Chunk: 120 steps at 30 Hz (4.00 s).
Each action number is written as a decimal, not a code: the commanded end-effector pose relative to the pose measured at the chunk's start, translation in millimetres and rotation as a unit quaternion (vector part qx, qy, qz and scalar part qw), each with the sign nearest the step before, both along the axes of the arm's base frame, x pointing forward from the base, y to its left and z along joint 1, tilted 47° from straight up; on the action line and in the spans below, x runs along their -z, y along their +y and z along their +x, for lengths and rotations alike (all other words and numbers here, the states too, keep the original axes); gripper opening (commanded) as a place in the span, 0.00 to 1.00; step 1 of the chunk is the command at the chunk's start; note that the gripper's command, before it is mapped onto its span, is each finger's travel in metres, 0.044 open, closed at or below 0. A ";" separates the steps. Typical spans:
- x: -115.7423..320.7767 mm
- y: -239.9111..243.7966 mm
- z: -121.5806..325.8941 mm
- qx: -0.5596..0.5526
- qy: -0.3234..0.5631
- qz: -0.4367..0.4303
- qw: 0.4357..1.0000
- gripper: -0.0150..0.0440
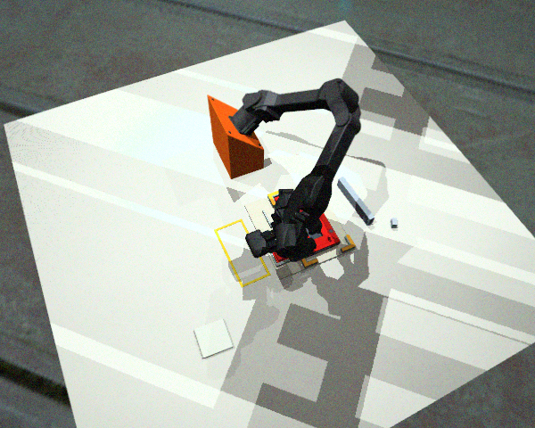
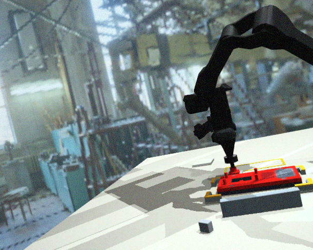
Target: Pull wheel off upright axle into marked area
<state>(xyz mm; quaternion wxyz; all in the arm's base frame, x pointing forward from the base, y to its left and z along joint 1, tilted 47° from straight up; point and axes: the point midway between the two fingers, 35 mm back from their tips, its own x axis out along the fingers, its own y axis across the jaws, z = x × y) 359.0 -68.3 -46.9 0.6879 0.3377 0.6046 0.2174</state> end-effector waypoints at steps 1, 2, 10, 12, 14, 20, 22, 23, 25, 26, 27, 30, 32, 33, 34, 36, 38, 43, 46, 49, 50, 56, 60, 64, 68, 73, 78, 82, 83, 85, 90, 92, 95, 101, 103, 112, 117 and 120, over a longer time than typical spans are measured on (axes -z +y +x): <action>-2.7 -2.3 -0.1 -0.001 -0.003 -0.002 1.000 0.25; -3.0 -2.5 -0.2 -0.001 -0.003 -0.002 1.000 0.25; -4.7 -4.4 -0.7 -0.001 -0.003 -0.002 1.000 0.25; -5.2 -4.9 -0.8 -0.001 -0.003 -0.002 1.000 0.25; -5.6 -5.4 -0.9 -0.001 -0.003 -0.002 1.000 0.25; -6.9 -6.8 -1.3 0.000 -0.003 -0.002 1.000 0.25; -7.4 -7.2 -1.5 0.000 -0.003 -0.002 1.000 0.25; -7.6 -7.4 -1.5 0.000 -0.003 -0.002 1.000 0.25; -8.0 -7.9 -1.7 0.000 -0.003 -0.002 1.000 0.25; -8.3 -8.1 -1.7 0.000 -0.003 -0.002 1.000 0.25; -8.5 -8.4 -1.8 0.000 -0.003 -0.002 1.000 0.25; -9.1 -9.1 -2.0 0.000 -0.003 -0.002 1.000 0.25; -9.6 -9.5 -2.1 0.000 -0.003 -0.002 1.000 0.25; -9.8 -9.7 -2.2 0.000 -0.003 -0.002 1.000 0.25; -10.0 -10.0 -2.3 0.000 -0.003 -0.002 1.000 0.25; -10.5 -10.4 -2.4 0.000 -0.003 -0.001 1.000 0.25; -10.9 -10.9 -2.6 0.000 -0.002 -0.001 1.000 0.25; -14.9 -15.2 -3.4 0.001 -0.002 -0.002 1.000 0.25; -23.5 -24.3 -5.8 0.001 -0.002 -0.002 1.000 0.25; -32.9 -34.4 -9.9 0.001 -0.002 -0.002 1.000 0.25; -34.4 -36.6 -10.9 0.001 -0.002 -0.002 1.000 0.25; -14.2 -45.7 -22.1 0.005 0.002 -0.001 1.000 0.25; 1.1 -60.5 -37.6 0.004 0.001 -0.003 1.000 0.25; 15.7 -73.7 -54.3 0.003 0.001 -0.005 1.000 0.25; 29.5 -85.1 -71.8 0.002 0.000 -0.005 1.000 0.25; 34.3 -88.7 -78.3 0.001 -0.001 -0.004 1.000 0.25; 42.1 -80.7 -76.1 0.001 -0.001 -0.004 1.000 0.25; 48.0 -74.5 -74.7 0.001 -0.001 -0.004 1.000 0.25; 48.8 -73.8 -74.4 0.001 -0.001 -0.004 1.000 0.25; 52.9 -70.2 -72.8 0.001 -0.001 -0.004 1.000 0.25; 73.2 -50.9 -66.1 0.001 -0.001 -0.005 1.000 0.25; 82.5 -41.2 -63.6 0.001 -0.001 -0.004 1.000 0.25; 95.8 -26.3 -60.9 0.001 -0.001 -0.003 1.000 0.25; 106.1 -13.8 -59.6 0.001 -0.002 -0.002 1.000 0.25; 106.1 -13.8 -59.6 0.001 -0.002 -0.002 1.000 0.25; 103.2 -16.3 -59.0 -0.004 -0.004 -0.006 1.000 0.65; 88.9 -32.7 -61.9 -0.002 -0.003 -0.006 1.000 0.76; 68.4 -53.6 -67.8 0.000 -0.002 -0.004 1.000 0.76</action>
